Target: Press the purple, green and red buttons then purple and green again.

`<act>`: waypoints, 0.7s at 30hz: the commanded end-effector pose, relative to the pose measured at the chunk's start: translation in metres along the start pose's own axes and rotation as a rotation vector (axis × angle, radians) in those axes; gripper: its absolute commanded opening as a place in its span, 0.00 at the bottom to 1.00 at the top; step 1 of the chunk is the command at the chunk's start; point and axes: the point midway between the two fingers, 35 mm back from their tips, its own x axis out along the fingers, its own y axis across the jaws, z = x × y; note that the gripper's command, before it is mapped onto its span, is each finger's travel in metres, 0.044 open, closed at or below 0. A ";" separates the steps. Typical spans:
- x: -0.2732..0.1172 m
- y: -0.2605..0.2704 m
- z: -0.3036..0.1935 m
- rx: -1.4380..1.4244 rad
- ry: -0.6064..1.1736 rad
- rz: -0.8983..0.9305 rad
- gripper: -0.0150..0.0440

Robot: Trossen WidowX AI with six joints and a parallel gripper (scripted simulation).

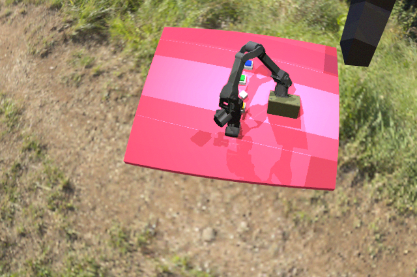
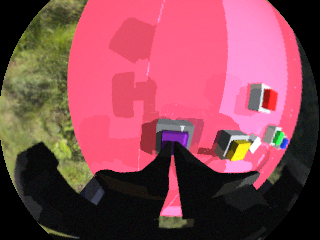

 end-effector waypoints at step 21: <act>-0.031 -0.001 -0.001 -0.009 0.002 -0.007 0.29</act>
